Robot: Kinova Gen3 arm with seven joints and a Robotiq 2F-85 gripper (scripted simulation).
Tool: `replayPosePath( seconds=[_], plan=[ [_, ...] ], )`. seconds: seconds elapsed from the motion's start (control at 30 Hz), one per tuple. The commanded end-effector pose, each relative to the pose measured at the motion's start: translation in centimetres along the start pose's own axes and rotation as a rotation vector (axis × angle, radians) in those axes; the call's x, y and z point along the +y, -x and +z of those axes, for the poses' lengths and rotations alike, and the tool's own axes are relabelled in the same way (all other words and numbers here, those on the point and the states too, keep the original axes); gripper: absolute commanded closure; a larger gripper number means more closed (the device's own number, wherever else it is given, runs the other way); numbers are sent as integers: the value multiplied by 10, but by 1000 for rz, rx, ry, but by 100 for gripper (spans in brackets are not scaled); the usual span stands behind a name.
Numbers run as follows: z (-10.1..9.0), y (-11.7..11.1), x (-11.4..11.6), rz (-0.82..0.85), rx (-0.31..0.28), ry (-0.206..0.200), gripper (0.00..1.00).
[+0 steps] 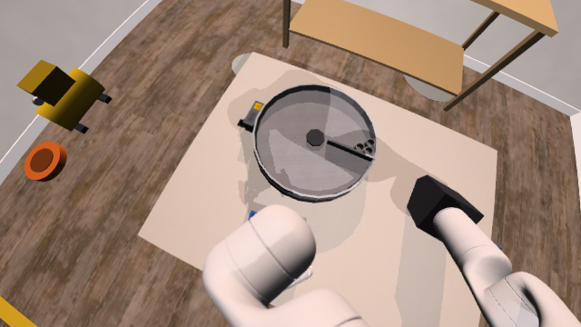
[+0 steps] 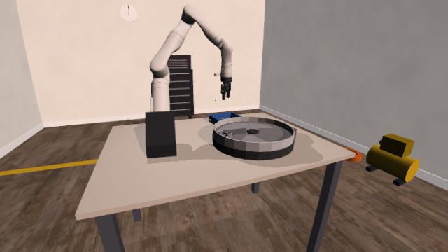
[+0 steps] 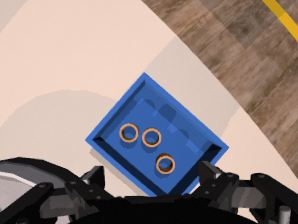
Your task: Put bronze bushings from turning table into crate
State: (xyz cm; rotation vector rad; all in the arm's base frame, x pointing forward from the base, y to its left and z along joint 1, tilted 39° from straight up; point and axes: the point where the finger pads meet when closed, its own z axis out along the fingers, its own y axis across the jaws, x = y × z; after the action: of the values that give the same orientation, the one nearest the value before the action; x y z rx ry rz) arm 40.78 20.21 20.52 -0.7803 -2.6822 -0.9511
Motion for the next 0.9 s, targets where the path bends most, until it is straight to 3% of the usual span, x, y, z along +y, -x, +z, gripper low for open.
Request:
replayPosePath(
  seconds=[0.0,0.3,0.47,0.87],
  plan=[
    [-3,4,-1,2,-6,4,0],
    [-3,4,-1,2,-6,4,0],
    [-6,5,-2,-231,-7,4,0],
    [-6,5,-2,-231,-7,4,0]
  ],
)
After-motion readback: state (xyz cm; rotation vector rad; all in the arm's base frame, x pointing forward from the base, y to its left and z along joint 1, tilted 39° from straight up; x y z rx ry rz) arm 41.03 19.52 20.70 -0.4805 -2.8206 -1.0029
